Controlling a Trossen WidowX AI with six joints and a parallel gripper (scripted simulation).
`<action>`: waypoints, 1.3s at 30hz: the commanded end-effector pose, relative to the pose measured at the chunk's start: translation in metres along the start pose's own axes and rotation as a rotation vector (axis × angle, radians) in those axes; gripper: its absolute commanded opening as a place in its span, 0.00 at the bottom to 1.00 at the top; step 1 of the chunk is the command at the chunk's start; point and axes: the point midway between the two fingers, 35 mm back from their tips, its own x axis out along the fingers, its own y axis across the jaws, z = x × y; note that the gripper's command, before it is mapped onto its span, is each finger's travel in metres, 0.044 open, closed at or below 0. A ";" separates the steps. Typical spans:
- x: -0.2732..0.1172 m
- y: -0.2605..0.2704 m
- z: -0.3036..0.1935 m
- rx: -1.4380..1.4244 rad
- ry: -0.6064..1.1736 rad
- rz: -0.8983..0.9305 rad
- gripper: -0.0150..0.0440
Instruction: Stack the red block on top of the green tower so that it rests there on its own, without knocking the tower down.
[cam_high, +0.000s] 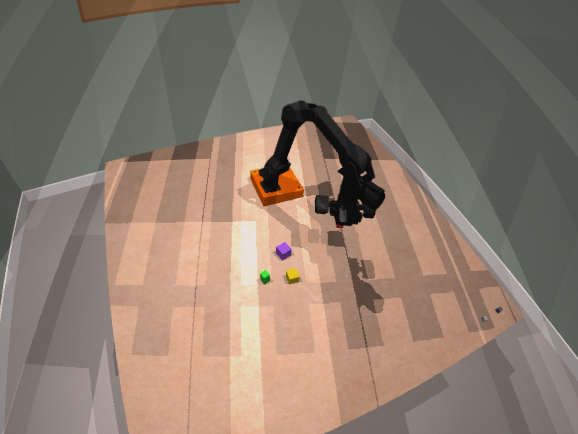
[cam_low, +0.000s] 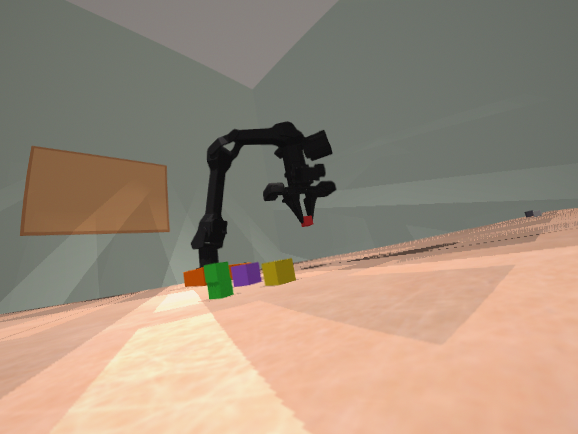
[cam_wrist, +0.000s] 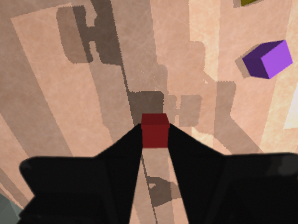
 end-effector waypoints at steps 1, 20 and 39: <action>-0.013 0.000 -0.001 -0.006 0.002 0.005 0.25; -0.014 -0.037 0.046 0.016 -0.023 -0.011 0.25; -0.016 -0.117 0.118 0.016 -0.031 -0.005 0.25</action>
